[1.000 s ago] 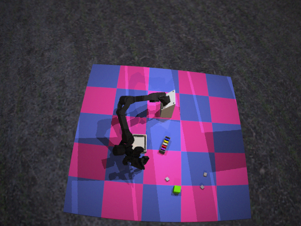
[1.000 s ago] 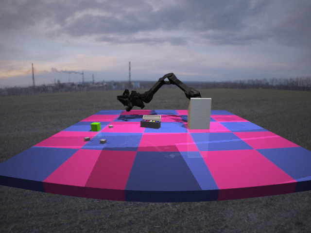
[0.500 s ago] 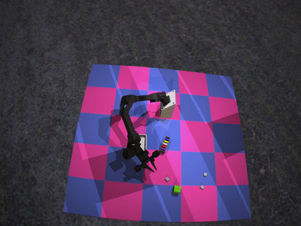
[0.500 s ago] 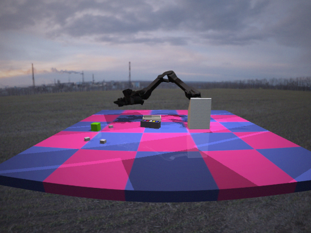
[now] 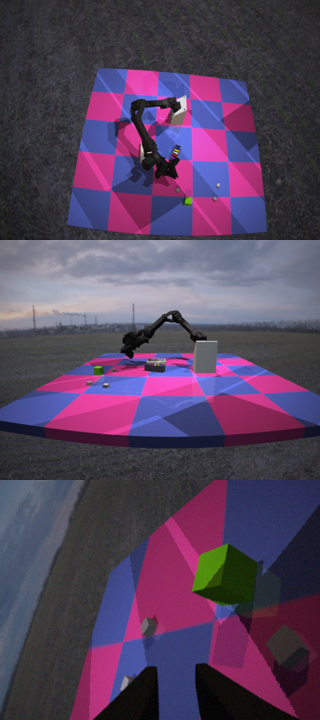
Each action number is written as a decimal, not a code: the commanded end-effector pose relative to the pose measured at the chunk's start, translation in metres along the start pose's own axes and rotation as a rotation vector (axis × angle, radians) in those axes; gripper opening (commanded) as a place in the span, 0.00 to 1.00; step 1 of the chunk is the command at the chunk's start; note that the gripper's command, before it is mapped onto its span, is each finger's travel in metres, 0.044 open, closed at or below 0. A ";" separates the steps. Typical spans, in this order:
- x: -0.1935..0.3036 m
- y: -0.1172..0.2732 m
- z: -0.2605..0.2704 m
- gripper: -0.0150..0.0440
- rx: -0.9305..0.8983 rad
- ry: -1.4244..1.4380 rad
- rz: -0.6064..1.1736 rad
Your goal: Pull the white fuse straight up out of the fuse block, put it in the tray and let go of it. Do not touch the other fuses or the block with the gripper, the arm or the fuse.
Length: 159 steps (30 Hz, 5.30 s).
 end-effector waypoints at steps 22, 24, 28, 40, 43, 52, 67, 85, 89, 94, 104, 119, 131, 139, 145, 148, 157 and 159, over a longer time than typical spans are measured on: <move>0.086 0.006 0.110 0.38 1.074 -1.339 0.240; 0.090 0.009 0.116 0.38 1.153 -1.352 0.187; 0.094 0.015 0.124 0.38 1.265 -1.414 0.060; 0.098 0.023 0.136 0.38 1.394 -1.521 -0.205; 0.098 0.023 0.136 0.38 1.394 -1.521 -0.205; 0.099 0.023 0.136 0.38 1.394 -1.521 -0.205; 0.105 0.019 0.130 0.38 1.394 -1.521 -0.205; 0.116 0.014 0.118 0.38 1.395 -1.521 -0.206; 0.119 0.013 0.116 0.38 1.395 -1.520 -0.206; 0.119 0.013 0.115 0.38 1.395 -1.520 -0.206; 0.120 0.012 0.115 0.38 1.395 -1.520 -0.206; 0.126 0.010 0.108 0.38 1.396 -1.520 -0.206; 0.125 0.009 0.109 0.28 1.392 -1.530 -0.207; 0.124 0.010 0.109 0.25 1.392 -1.529 -0.207; 0.122 0.011 0.111 0.25 1.392 -1.529 -0.207; 0.121 0.011 0.112 0.25 1.392 -1.529 -0.206; 0.118 0.012 0.116 0.25 1.392 -1.528 -0.206; 0.118 0.012 0.116 0.25 1.392 -1.528 -0.206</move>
Point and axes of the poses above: the point midway between the two fingers, 35 mm back from their tips, its own y axis back along the fingers, its own z axis across the jaws, x = y × z, the point moved 9 cm from there along y, back along the fingers, and after that the axes turned 11 degrees about y, right-handed, at the moved point
